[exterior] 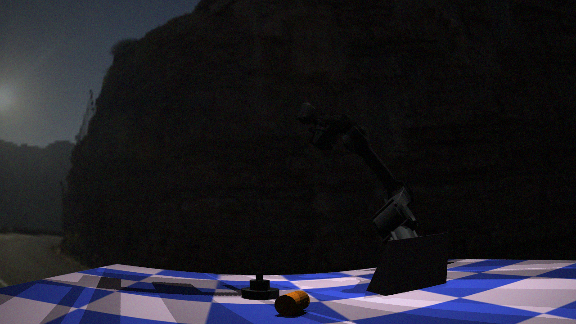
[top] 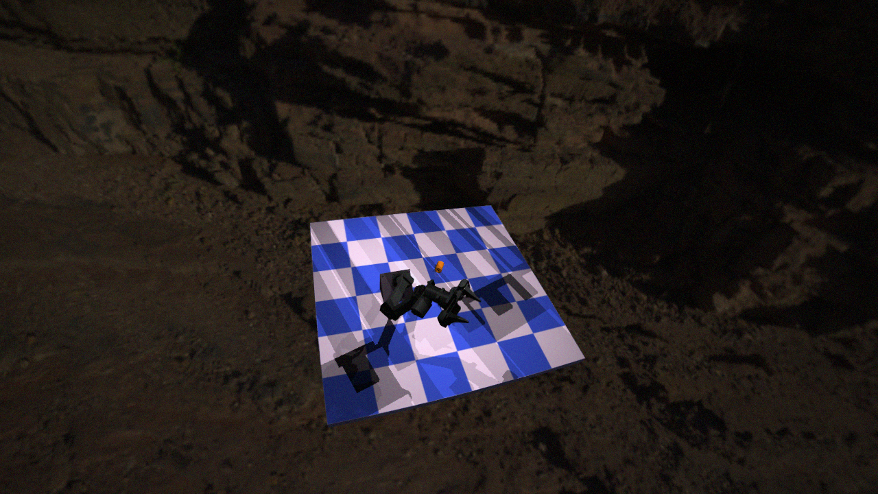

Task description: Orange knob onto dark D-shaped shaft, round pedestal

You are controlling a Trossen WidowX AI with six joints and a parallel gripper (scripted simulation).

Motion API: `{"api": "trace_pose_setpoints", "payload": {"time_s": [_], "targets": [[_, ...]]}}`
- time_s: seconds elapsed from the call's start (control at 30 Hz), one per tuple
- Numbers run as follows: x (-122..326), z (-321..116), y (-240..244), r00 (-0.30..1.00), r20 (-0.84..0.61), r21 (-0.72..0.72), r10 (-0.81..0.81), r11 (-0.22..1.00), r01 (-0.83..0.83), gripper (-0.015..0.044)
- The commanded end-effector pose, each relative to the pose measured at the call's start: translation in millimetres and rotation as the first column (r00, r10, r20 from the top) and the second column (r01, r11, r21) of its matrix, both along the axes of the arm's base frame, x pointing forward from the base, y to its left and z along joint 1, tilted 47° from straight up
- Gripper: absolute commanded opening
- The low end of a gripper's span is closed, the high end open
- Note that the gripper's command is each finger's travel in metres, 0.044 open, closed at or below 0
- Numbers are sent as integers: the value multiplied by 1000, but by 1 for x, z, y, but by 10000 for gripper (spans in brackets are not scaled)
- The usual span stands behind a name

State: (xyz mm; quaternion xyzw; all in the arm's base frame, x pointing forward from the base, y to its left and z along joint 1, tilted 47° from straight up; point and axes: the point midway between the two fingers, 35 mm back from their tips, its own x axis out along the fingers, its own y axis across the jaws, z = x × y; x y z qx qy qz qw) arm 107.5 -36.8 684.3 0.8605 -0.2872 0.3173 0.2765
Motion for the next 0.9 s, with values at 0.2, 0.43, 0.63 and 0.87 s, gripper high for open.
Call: {"api": "trace_pose_setpoints", "payload": {"time_s": [0.2, 0.43, 0.63, 0.87], "targets": [[116, -56, 102, 919, -311, -475, -244, 877, 72, 440], [184, -118, 156, 800, -398, -755, -449, 655, -8, 440], [231, -183, 197, 703, -387, -904, -597, 395, -162, 440], [273, -272, 234, 622, -291, -922, -727, 41, -384, 440]]}}
